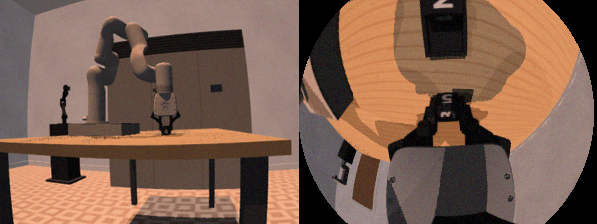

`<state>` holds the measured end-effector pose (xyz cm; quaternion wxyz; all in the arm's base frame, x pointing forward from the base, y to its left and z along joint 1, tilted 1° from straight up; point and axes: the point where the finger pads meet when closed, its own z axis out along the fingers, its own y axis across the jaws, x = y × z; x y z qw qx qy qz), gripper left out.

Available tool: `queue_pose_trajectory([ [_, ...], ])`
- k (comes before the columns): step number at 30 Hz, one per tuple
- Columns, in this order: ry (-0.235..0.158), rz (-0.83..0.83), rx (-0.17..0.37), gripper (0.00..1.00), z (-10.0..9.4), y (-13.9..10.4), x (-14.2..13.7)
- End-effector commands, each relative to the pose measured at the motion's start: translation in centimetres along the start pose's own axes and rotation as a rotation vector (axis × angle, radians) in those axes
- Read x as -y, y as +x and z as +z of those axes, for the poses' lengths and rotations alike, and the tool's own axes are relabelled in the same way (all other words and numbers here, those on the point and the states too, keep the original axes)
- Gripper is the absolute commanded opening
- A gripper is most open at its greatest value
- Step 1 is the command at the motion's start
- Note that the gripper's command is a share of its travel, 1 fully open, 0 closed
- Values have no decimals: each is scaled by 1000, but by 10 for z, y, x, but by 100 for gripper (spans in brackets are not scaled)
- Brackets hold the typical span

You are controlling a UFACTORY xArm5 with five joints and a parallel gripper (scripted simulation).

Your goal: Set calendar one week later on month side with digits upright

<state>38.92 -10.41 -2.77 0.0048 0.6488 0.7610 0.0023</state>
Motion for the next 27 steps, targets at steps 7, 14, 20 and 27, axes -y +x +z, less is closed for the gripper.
queue_pose_trajectory([
  [7, -3, 0, 1, 27, -1, -1, -1],
  [14, -3, 0, 1, 35, -1, -1, -1],
  [20, -3, 0, 1, 43, -1, -1, -1],
  [27, -3, 0, 1, 47, -1, -1, -1],
])
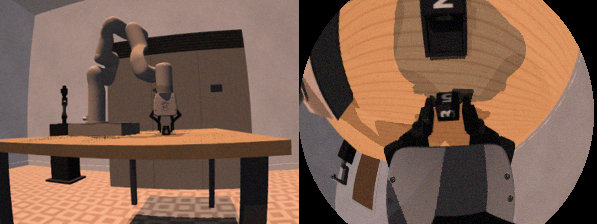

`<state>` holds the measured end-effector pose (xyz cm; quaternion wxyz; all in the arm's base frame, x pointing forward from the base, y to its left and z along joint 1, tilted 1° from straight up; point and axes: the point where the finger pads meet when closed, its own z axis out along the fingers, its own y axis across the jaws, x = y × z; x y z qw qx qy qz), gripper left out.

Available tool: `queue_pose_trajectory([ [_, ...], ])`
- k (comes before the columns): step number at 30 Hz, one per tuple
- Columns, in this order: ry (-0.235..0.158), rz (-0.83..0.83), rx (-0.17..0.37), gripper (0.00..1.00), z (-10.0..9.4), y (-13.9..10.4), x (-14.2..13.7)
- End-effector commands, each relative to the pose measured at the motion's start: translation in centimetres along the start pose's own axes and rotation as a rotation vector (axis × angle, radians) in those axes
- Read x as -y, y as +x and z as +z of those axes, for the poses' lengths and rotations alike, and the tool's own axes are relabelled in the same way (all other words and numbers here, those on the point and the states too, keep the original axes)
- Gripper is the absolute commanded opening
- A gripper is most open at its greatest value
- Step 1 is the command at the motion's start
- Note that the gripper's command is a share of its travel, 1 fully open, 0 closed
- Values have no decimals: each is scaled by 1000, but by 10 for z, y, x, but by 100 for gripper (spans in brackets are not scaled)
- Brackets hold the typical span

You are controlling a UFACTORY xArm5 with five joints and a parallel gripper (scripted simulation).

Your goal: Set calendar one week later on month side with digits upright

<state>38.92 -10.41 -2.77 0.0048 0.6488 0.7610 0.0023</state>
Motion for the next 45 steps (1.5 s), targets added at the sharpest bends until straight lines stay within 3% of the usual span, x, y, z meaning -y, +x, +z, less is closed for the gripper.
queue_pose_trajectory([
  [1, -3, 0, 1, 47, -1, -1, -1],
  [13, -3, 0, 1, 47, -8, -1, -1],
  [28, -3, 0, 1, 47, -79, 0, -1],
  [38, -3, 0, 1, 47, -90, 0, -1],
  [39, -3, 0, 1, 100, -90, 0, -1],
  [45, -3, 0, 1, 100, -90, 0, -1],
])
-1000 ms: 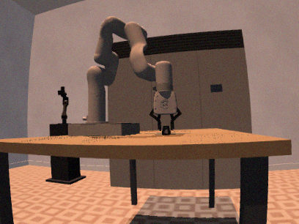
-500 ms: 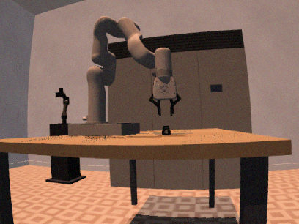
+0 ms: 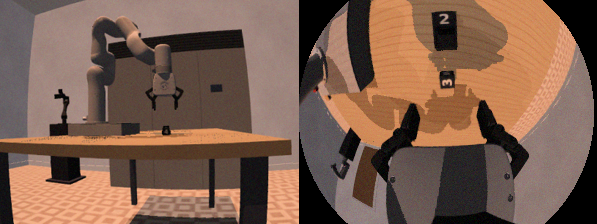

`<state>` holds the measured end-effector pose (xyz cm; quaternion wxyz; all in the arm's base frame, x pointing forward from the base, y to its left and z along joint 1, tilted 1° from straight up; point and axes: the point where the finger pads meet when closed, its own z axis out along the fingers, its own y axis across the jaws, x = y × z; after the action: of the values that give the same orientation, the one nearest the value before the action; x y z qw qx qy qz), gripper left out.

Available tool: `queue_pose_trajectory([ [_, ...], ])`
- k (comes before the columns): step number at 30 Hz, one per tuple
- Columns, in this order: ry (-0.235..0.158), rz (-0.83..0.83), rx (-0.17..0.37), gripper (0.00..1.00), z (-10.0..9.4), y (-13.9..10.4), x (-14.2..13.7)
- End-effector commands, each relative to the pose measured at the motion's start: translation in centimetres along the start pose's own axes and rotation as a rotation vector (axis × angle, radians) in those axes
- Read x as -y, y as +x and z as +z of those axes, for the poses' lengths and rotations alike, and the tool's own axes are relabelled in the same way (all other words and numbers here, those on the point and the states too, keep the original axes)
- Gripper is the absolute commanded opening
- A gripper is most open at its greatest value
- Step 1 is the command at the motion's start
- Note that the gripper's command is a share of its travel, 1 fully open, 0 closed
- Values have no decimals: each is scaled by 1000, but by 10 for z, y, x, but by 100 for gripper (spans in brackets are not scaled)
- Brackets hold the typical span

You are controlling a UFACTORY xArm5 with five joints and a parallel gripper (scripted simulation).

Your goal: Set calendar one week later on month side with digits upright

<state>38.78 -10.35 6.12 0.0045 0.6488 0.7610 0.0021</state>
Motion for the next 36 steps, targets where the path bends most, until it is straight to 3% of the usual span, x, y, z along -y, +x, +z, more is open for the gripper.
queue_pose_trajectory([
  [1, -4, 0, 2, 100, -1, -1, -1],
  [20, -4, 22, 2, 100, -1, 1, -2],
  [33, -4, 429, 0, 100, -1, 34, -5],
  [36, -4, 448, -1, 100, -1, 35, -6],
])
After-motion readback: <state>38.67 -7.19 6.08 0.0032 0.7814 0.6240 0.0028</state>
